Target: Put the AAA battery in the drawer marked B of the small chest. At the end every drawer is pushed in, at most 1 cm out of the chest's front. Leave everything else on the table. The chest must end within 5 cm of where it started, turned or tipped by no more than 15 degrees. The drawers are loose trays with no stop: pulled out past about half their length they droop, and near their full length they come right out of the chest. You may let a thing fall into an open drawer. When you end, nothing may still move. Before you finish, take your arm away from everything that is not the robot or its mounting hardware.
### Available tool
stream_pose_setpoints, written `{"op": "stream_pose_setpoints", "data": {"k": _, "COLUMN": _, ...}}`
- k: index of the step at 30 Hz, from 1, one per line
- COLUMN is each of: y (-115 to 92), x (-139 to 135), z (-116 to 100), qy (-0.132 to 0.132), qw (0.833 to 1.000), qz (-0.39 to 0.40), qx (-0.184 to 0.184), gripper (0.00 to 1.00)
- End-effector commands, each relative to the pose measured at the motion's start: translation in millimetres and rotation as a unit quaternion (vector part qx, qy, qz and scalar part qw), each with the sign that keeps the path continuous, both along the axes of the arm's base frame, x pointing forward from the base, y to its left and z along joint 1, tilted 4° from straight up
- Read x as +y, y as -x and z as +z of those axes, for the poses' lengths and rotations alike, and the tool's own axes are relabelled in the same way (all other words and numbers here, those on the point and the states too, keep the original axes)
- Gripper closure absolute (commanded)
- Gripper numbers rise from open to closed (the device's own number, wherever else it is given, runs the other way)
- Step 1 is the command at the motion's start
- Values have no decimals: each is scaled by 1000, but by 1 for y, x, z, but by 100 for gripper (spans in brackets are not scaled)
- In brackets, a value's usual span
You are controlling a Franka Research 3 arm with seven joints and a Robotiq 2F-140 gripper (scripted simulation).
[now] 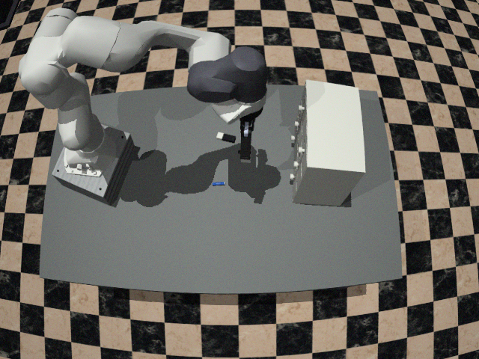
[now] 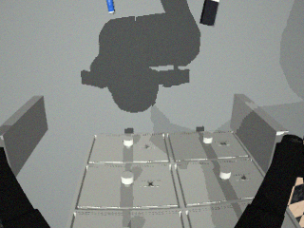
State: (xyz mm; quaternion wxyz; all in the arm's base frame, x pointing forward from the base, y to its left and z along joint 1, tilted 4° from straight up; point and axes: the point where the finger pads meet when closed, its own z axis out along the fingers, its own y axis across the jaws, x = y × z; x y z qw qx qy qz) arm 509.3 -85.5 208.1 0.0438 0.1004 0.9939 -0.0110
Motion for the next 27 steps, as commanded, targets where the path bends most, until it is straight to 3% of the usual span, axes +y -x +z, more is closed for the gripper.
{"op": "stream_pose_setpoints", "data": {"k": 1, "y": 6, "x": 3, "z": -1, "qy": -1, "qw": 1000, "qz": 5, "qx": 10, "gripper": 0}}
{"op": "stream_pose_setpoints", "data": {"k": 27, "y": 6, "x": 1, "z": -2, "qy": -1, "qw": 1000, "qz": 1, "qx": 10, "gripper": 0}}
